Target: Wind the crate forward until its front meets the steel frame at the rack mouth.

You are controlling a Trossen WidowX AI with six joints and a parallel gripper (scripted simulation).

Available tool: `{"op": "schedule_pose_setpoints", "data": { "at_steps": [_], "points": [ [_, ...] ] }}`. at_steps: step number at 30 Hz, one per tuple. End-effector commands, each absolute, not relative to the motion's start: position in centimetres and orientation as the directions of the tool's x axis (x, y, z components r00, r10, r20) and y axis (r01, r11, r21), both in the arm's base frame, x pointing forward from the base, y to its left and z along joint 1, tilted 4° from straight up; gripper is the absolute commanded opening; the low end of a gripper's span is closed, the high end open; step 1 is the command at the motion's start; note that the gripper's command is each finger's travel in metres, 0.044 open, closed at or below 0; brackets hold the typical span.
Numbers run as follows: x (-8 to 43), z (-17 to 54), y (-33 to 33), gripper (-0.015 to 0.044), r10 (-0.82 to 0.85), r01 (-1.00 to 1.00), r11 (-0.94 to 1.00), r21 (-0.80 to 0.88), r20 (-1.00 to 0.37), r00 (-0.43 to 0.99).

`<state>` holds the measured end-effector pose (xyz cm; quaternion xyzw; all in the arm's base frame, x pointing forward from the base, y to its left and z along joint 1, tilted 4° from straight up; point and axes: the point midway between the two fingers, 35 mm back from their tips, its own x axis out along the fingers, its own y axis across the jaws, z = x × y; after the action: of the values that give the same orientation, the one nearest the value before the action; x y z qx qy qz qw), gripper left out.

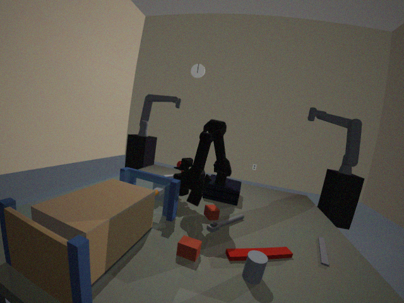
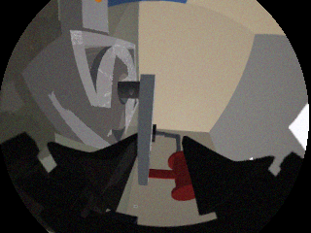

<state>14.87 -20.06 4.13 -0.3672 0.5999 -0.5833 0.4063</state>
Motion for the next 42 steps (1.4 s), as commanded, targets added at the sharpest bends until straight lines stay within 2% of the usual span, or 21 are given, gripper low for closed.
{"op": "schedule_pose_setpoints", "data": {
  "at_steps": [1,32,36,42],
  "points": [
    [14.7,4.3,-20.0,0.024,-0.912,0.032,0.053,-0.998,-0.061,-0.405],
    [15.0,4.2,-19.9,0.024,-0.915,0.035,0.052,-0.998,-0.062,-0.399],
    [16.2,4.1,-18.0,0.024,-0.92,0.025,0.087,-0.996,-0.09,-0.381],
    [18.7,4.6,-11.7,0.024,-0.93,-0.03,0.149,-0.988,-0.13,-0.343]
  ]
}}
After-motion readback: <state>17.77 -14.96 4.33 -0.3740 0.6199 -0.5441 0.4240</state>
